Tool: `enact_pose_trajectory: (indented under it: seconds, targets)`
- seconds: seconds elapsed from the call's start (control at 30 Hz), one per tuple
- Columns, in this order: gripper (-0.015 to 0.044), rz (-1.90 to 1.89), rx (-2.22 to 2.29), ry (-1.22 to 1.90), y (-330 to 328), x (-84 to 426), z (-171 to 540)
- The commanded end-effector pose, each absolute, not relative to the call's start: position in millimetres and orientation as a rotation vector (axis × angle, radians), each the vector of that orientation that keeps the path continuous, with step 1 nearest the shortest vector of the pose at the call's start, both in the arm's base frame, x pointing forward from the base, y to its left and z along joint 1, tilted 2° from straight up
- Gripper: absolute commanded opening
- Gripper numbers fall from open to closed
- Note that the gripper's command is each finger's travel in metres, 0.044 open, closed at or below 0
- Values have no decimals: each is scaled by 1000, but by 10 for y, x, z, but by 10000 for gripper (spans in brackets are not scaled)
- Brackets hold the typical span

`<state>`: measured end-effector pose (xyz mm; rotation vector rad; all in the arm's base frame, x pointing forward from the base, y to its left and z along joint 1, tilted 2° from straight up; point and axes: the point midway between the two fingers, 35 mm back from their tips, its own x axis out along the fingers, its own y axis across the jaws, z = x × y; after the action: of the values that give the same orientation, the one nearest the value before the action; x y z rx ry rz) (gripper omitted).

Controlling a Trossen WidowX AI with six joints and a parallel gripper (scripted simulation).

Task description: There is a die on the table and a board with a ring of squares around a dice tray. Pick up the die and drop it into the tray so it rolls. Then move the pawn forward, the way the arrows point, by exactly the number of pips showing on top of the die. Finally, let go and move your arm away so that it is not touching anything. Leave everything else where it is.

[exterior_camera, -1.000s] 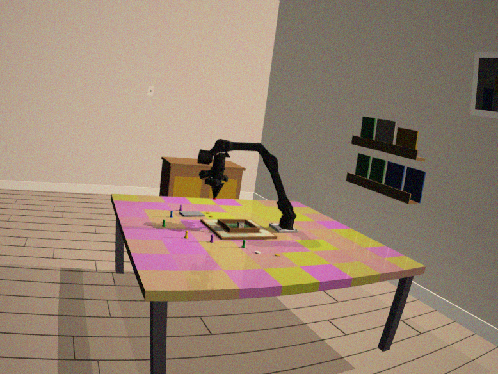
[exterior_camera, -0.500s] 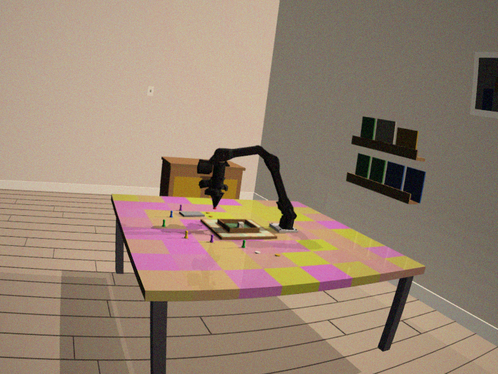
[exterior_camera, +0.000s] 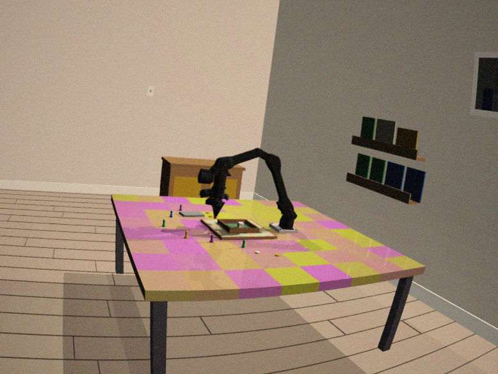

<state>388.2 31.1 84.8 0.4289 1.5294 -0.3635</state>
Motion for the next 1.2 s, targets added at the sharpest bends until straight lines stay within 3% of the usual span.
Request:
enact_pose_trajectory:
  seconds: [0.0, 0.63, 0.97, 1.17]
  targets:
    - [0, -370, 430, 1532, 318, 3875, 673]
    - [0, -370, 430, 1532, 327, 3874, 438]
    - [263, -365, 428, 1533, 327, 3875, 509]
    - [420, -370, 430, 1532, 310, 3867, 974]
